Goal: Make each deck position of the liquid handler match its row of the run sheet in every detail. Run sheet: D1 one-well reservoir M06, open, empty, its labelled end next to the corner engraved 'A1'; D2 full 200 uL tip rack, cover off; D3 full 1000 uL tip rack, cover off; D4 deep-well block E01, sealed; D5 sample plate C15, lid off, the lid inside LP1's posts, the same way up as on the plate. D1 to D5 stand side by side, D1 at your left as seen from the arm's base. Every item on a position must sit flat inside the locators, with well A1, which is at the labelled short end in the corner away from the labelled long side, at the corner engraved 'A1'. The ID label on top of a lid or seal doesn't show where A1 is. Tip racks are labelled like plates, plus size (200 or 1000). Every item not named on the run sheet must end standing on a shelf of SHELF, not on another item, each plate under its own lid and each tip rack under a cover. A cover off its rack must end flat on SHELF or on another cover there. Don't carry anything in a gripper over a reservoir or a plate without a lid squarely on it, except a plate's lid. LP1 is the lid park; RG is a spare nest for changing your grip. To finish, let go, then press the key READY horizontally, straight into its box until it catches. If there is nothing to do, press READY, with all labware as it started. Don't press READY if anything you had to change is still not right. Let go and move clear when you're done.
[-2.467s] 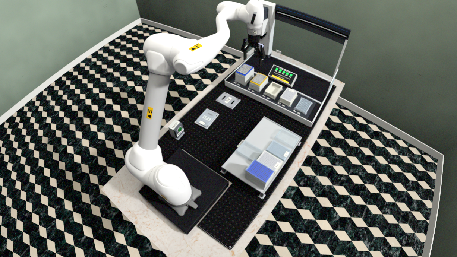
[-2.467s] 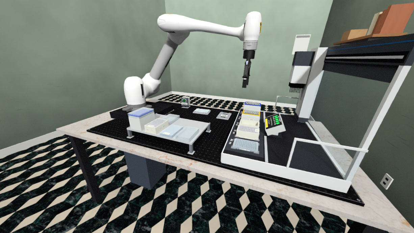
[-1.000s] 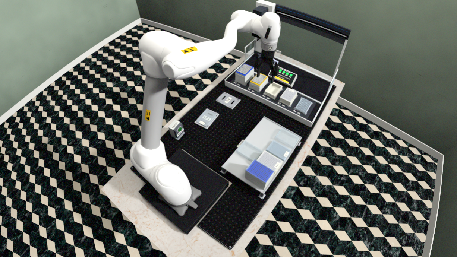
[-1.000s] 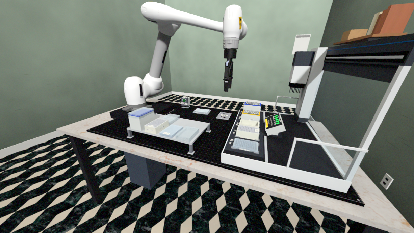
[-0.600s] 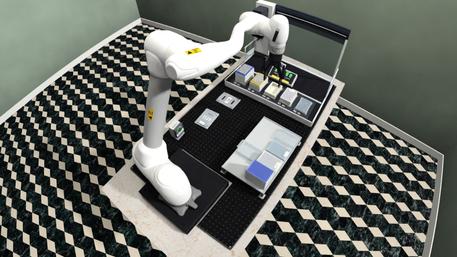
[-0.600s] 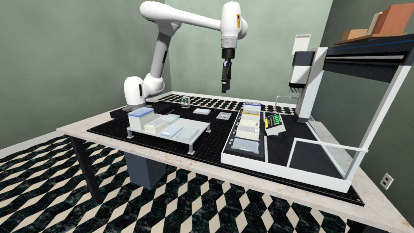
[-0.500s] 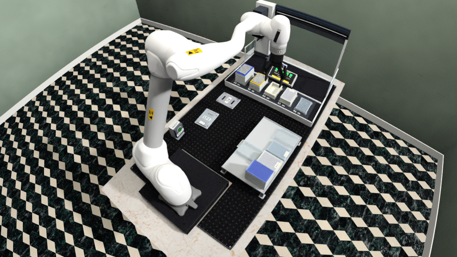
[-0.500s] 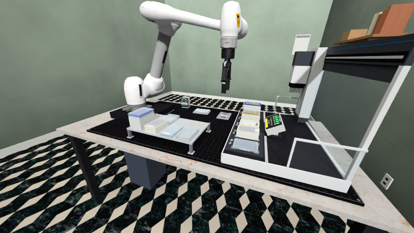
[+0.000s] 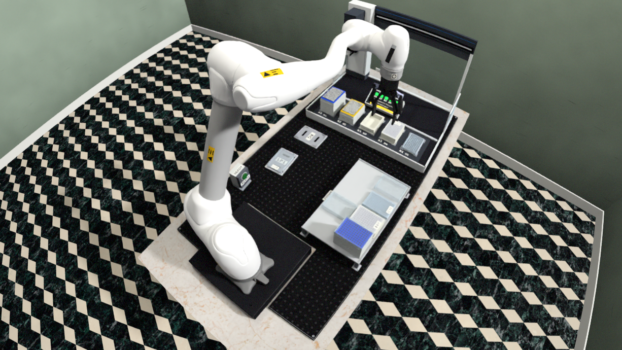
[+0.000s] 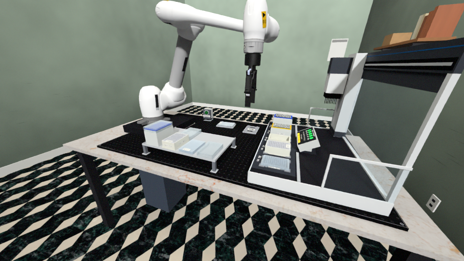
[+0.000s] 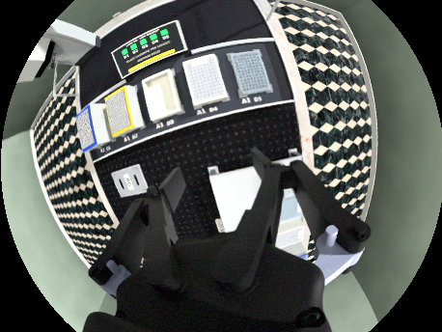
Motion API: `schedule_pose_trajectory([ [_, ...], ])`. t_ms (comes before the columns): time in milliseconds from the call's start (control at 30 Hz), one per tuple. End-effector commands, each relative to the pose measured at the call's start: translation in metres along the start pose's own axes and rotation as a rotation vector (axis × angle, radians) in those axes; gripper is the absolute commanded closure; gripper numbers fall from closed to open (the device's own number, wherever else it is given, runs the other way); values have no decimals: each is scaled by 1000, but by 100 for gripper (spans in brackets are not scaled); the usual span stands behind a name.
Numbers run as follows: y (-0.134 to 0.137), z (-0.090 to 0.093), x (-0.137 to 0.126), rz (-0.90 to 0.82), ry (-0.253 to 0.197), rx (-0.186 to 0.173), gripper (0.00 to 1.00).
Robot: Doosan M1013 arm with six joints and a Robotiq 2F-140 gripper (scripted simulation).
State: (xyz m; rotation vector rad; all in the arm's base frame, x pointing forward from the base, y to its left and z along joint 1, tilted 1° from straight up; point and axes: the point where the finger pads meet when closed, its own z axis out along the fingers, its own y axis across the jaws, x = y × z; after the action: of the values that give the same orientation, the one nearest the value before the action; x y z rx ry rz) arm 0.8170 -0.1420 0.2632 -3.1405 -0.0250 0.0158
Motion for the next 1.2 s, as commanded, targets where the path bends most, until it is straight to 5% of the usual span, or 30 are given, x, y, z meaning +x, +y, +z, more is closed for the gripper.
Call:
schedule_pose_trajectory([
  [0,4,-1,0,0,2,0,34],
  [1167,8,-2,155,0,2,0,34],
])
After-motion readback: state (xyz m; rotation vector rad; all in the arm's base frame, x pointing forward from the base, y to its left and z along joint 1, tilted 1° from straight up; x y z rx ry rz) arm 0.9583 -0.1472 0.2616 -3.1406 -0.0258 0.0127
